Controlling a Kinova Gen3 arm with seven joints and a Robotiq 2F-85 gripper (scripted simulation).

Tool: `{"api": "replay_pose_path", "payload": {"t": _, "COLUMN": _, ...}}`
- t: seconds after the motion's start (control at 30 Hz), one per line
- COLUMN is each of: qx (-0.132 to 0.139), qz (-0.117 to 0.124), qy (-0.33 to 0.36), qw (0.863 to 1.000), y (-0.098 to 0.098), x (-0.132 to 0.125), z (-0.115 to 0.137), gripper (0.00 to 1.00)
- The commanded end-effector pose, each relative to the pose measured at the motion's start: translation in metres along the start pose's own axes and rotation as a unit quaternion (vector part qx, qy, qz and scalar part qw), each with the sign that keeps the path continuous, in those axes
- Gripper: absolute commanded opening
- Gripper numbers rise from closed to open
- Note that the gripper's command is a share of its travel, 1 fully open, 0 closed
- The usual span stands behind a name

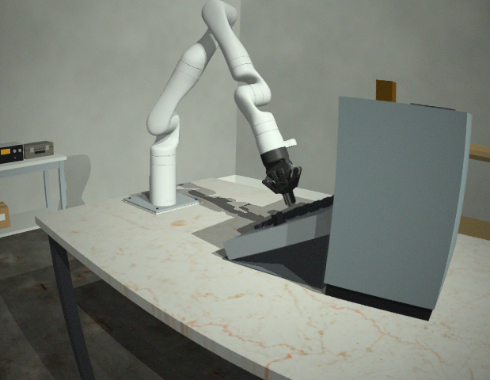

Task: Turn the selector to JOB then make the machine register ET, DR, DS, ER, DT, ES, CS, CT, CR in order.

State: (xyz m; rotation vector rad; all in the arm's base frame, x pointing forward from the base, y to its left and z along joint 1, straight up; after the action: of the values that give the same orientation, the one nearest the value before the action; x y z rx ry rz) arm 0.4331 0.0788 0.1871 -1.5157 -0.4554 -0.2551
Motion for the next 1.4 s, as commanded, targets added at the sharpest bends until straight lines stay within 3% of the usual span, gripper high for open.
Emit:
{"api": "replay_pose_path", "payload": {"t": 0.0, "qx": 0.003, "qz": -0.002, "qy": -0.002, "qw": 1.000, "y": -0.009, "x": 0.000, "z": 0.004, "gripper": 0.10}}
{"api": "replay_pose_path", "payload": {"t": 0.6, "qx": 0.004, "qz": -0.003, "qy": -0.003, "qw": 1.000, "y": -0.020, "x": 0.002, "z": 0.005, "gripper": 0.10}}
{"api": "replay_pose_path", "payload": {"t": 0.83, "qx": 0.003, "qz": -0.002, "qy": -0.003, "qw": 1.000, "y": -0.018, "x": 0.023, "z": 0.004, "gripper": 0.10}}
{"api": "replay_pose_path", "payload": {"t": 1.03, "qx": 0.002, "qz": -0.002, "qy": -0.003, "qw": 1.000, "y": -0.019, "x": 0.066, "z": 0.003, "gripper": 0.10}}
{"api": "replay_pose_path", "payload": {"t": 1.37, "qx": 0.001, "qz": -0.007, "qy": -0.003, "qw": 1.000, "y": -0.016, "x": 0.073, "z": 0.003, "gripper": 0.10}}
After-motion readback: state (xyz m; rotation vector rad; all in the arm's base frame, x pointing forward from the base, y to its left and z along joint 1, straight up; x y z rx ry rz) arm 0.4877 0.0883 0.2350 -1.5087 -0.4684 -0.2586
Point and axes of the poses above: the point where the finger pads meet when closed, its own y axis out along the fingers, its own x axis across the jaws, z = x × y, the point moved 10 cm from there along -y, back along the fingers, and after that the axes turned 1 degree about -y, right-handed, at the moved point
